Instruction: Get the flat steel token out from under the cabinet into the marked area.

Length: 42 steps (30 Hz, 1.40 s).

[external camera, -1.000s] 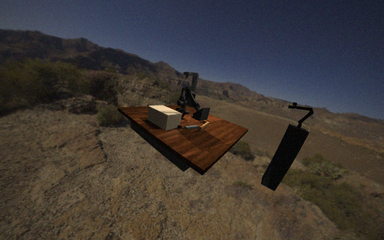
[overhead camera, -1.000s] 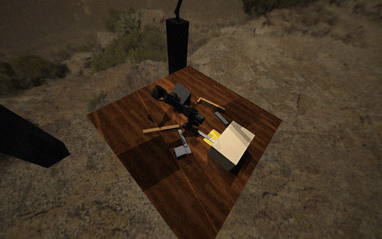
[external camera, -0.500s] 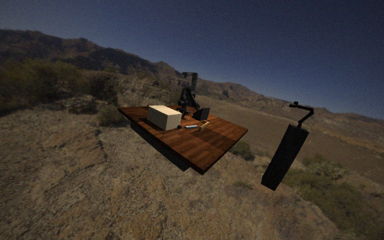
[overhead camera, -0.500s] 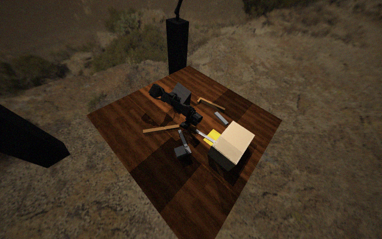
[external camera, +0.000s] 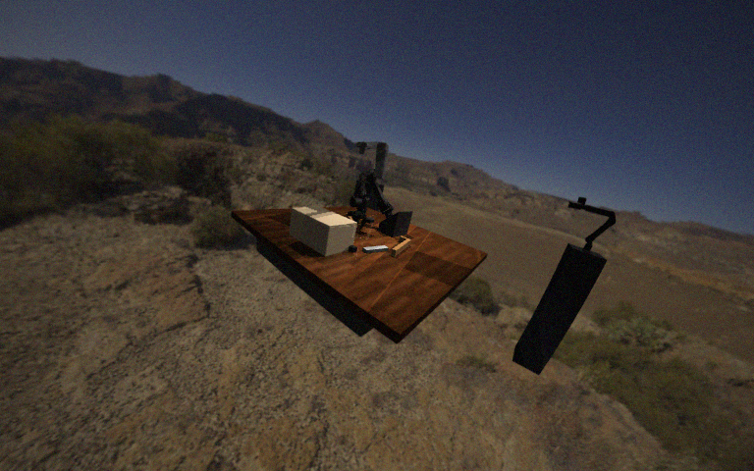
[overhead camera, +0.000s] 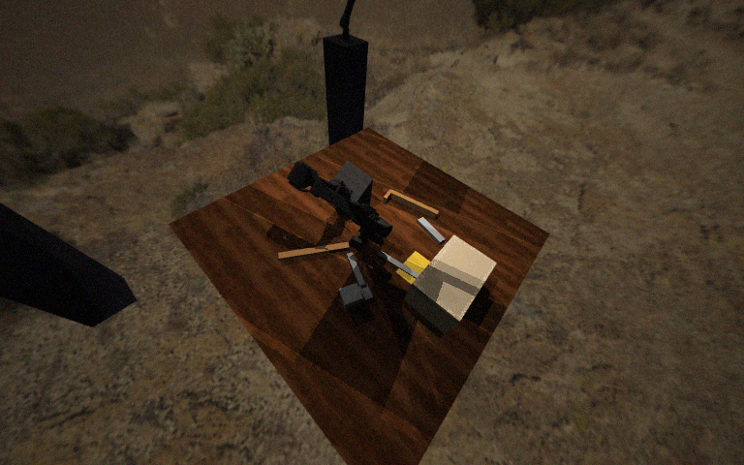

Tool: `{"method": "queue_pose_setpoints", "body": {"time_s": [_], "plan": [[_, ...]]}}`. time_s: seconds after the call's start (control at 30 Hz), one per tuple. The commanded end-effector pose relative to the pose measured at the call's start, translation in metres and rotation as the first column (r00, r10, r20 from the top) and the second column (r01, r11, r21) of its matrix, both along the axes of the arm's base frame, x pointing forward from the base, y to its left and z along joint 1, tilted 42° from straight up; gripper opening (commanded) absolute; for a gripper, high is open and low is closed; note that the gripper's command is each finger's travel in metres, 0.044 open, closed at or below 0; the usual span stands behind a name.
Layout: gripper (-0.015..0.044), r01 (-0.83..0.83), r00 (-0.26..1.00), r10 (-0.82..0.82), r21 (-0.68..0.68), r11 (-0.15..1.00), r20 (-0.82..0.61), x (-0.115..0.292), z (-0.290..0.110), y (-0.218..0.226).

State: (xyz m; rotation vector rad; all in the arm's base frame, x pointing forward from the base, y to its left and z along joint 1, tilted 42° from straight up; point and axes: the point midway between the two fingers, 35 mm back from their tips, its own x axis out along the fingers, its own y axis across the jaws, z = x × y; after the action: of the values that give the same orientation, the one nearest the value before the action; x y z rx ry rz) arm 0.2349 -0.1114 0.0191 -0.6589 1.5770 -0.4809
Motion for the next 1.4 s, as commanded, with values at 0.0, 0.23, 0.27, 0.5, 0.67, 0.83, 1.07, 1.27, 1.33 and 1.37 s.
{"method": "queue_pose_setpoints", "body": {"time_s": [0.0,0.23,0.27,0.5,0.67,0.83,1.07,1.27,1.33,1.37], "plan": [[0.0,-0.016,1.0,0.016,0.001,1.0,-0.015,0.001,0.002,-0.002],[0.0,-0.047,0.998,0.047,0.003,0.999,-0.044,0.001,0.005,-0.004],[0.0,-0.051,0.998,0.051,0.003,0.999,-0.048,0.001,0.005,-0.004],[0.0,-0.079,0.994,0.079,0.006,0.997,-0.073,0.002,0.009,-0.008],[0.0,-0.097,0.991,0.098,0.008,0.995,-0.09,0.002,0.012,-0.01],[0.0,-0.115,0.988,0.115,0.01,0.993,-0.106,0.002,0.015,-0.013],[0.0,-0.135,0.983,0.135,0.013,0.991,-0.125,0.003,0.02,-0.018],[0.0,-0.144,0.98,0.145,0.015,0.989,-0.134,0.003,0.026,-0.024],[0.0,-0.147,0.98,0.147,0.015,0.989,-0.136,0.004,0.027,-0.026],[0.0,-0.148,0.979,0.148,0.015,0.989,-0.137,0.004,0.028,-0.027]]}}
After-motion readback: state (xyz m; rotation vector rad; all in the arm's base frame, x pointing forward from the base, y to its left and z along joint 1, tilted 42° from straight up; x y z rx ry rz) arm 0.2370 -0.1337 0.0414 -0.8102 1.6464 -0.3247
